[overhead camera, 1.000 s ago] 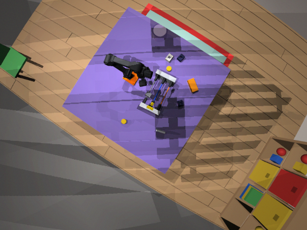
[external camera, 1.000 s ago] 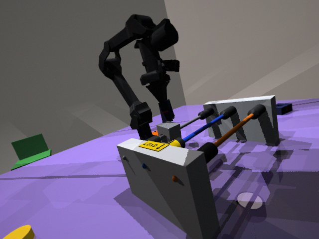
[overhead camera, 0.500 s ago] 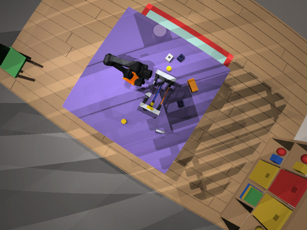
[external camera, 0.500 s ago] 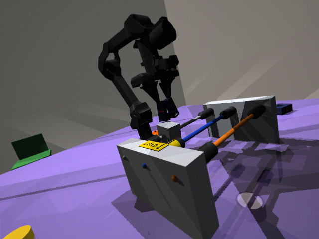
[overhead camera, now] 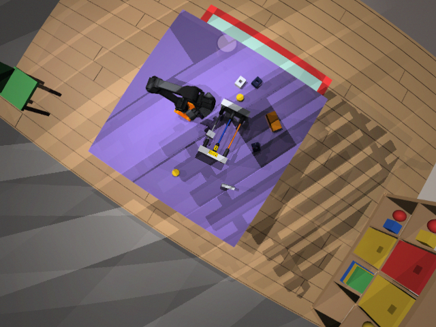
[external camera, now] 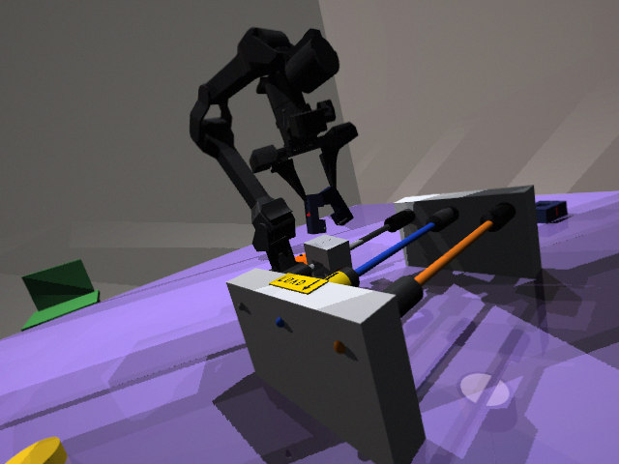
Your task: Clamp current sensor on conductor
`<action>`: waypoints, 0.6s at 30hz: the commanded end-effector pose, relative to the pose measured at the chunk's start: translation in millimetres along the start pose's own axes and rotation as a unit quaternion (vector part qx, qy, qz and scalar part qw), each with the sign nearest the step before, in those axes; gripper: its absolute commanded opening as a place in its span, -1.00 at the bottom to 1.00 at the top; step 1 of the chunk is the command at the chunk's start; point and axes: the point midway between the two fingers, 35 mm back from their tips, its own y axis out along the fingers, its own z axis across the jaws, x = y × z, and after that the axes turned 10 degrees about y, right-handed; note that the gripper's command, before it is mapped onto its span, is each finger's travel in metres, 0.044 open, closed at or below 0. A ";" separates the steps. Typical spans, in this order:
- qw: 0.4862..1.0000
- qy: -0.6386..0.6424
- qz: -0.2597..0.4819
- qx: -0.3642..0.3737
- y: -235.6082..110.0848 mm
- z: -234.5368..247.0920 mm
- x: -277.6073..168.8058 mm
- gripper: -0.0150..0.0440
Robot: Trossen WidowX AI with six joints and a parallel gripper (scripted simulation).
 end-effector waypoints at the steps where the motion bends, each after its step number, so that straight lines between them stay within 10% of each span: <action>1: 0.998 0.064 -0.010 0.006 -3.1 0.3 1.3 -0.49; 18: 0.936 0.350 -0.022 0.028 -8.2 3.1 5.8 -0.49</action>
